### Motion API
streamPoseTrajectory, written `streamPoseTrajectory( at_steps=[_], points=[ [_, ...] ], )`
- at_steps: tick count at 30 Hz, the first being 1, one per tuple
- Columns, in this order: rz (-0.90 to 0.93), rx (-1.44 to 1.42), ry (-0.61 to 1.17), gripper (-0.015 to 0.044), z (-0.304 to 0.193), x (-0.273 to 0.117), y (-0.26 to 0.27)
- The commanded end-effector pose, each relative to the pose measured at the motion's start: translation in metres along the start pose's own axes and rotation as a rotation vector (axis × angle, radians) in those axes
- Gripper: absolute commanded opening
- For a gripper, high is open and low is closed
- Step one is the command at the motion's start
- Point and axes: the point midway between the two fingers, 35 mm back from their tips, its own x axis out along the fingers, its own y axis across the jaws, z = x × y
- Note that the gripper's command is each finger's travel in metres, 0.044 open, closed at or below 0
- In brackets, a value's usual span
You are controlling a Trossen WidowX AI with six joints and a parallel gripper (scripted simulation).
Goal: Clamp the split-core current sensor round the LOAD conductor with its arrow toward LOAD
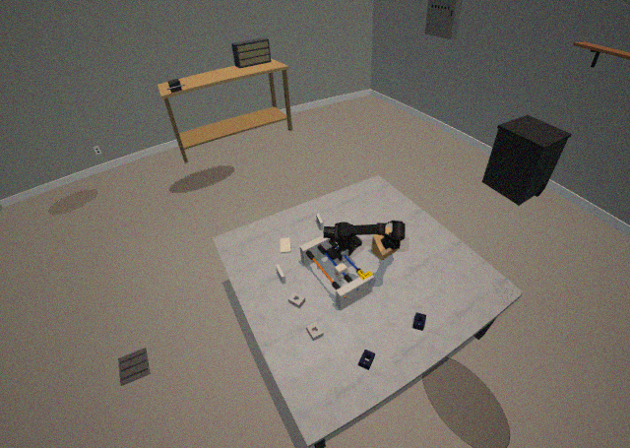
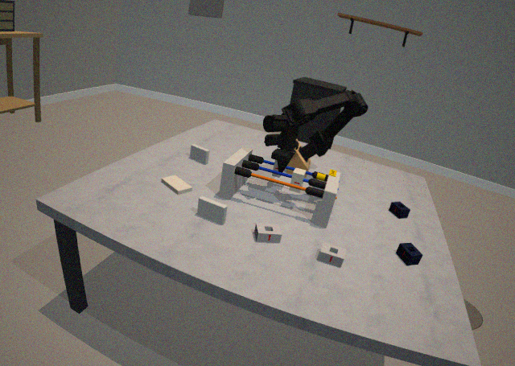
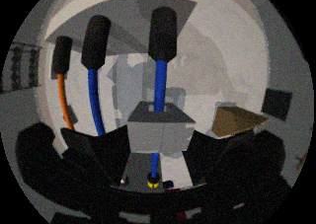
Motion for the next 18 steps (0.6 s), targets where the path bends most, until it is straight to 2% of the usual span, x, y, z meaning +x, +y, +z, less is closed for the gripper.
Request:
streamPoseTrajectory(
  at_steps=[1, 9, 16, 18],
  points=[
    [0.0, -0.001, 0.0, 0.026, 0.0, -0.0002, 0.0001],
    [0.0, -0.001, 0.0, 0.026, 0.0, -0.0002, 0.0001],
    [0.0, -0.001, 0.0, 0.044, 0.0, -0.0002, 0.0001],
    [0.0, -0.001, 0.0, 0.044, 0.0, -0.0002, 0.0001]
  ],
)
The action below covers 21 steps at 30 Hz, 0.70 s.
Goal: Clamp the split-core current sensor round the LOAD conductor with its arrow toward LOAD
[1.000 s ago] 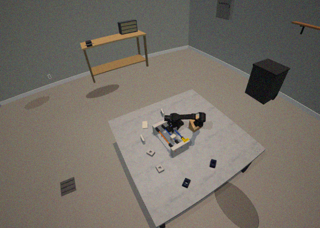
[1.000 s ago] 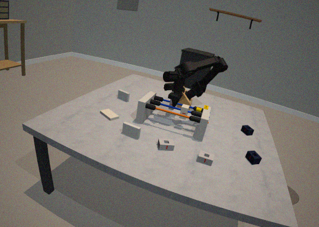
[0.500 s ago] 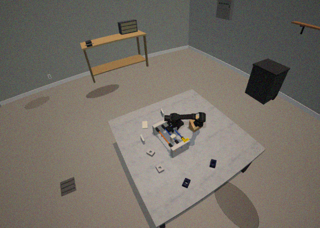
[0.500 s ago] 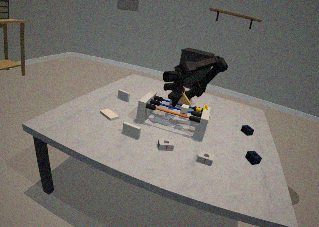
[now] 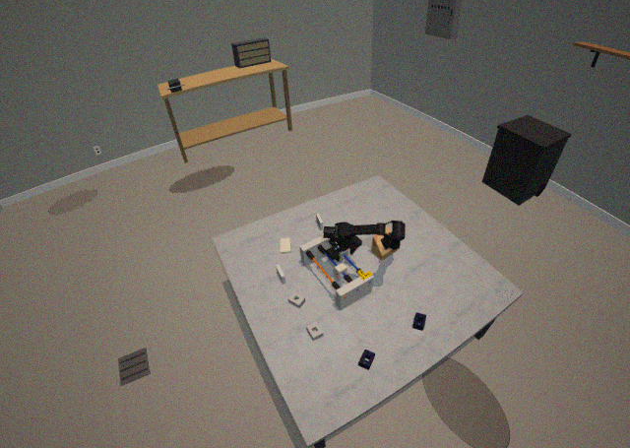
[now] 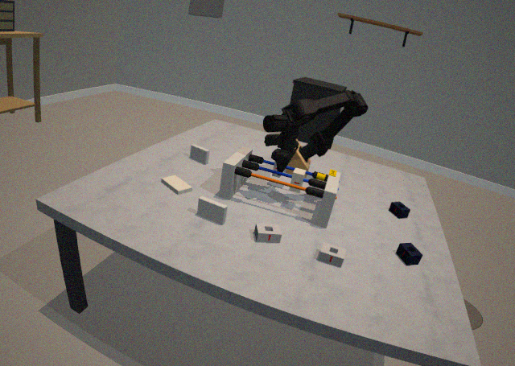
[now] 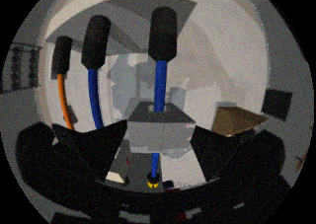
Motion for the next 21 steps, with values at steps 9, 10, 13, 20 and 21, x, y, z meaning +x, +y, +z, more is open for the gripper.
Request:
streamPoseTrajectory(
  at_steps=[9, 10, 13, 20, 21],
  points=[
    [0.003, -0.001, -0.004, 0.044, 0.002, -0.02, 0.003],
    [0.005, -0.001, -0.005, 0.044, 0.003, -0.035, 0.004],
    [0.009, -0.002, -0.008, 0.044, 0.003, -0.078, 0.002],
    [0.011, -0.002, -0.008, 0.044, 0.002, -0.099, -0.001],
    [0.011, -0.002, -0.008, 0.044, 0.002, -0.099, -0.001]
  ],
)
